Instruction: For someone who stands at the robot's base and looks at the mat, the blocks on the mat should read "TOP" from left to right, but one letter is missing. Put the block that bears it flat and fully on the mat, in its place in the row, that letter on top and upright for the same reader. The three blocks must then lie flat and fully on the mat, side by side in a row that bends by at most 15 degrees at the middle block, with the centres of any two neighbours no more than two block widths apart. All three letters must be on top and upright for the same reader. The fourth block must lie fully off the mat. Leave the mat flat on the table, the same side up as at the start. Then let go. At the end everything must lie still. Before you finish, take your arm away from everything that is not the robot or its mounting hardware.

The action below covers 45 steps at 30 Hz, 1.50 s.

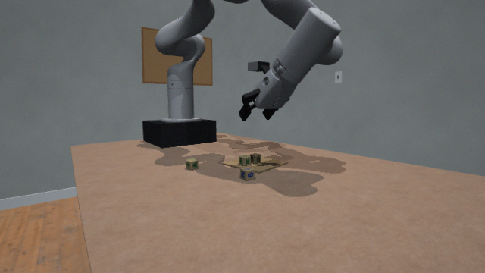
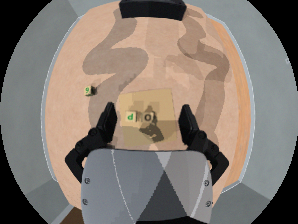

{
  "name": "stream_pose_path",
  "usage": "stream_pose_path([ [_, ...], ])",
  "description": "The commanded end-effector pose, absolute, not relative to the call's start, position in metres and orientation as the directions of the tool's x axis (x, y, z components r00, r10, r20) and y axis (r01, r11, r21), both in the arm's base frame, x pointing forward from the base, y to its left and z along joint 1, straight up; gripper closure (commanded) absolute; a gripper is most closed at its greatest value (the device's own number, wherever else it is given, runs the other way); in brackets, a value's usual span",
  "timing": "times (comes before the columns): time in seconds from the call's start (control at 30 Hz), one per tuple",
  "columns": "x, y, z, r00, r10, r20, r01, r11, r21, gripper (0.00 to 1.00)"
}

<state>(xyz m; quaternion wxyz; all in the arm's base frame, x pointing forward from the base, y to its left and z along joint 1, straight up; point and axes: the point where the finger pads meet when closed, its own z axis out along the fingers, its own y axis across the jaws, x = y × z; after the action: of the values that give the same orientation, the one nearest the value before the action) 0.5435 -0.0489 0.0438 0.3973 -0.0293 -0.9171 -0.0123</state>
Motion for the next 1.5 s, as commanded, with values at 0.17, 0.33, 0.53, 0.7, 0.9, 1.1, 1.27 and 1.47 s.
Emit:
stream_pose_path([
  [0.17, 0.544, -0.048, 0.044, -0.683, 0.043, 0.729, 0.063, 0.998, 0.000, 0.00],
  [0.33, 0.544, -0.048, 0.044, -0.683, 0.043, 0.729, 0.063, 0.998, 0.000, 0.00],
  [0.53, 0.544, -0.048, 0.044, -0.683, 0.043, 0.729, 0.063, 0.998, 0.000, 0.00],
  [0.7, 0.544, -0.048, 0.044, -0.683, 0.043, 0.729, 0.063, 0.998, 0.000, 0.00],
  [0.9, 0.544, -0.048, 0.044, -0.683, 0.043, 0.729, 0.063, 0.998, 0.000, 0.00],
  [1.1, 0.544, -0.048, 0.044, -0.683, 0.043, 0.729, 0.063, 0.998, 0.000, 0.00],
  [1.27, 0.544, -0.048, 0.044, -0.683, 0.043, 0.729, 0.063, 0.998, 0.000, 0.00],
  [1.47, 0.542, -0.073, 0.044, -0.682, 0.043, 0.730, 0.063, 0.998, 0.000, 0.00],
])
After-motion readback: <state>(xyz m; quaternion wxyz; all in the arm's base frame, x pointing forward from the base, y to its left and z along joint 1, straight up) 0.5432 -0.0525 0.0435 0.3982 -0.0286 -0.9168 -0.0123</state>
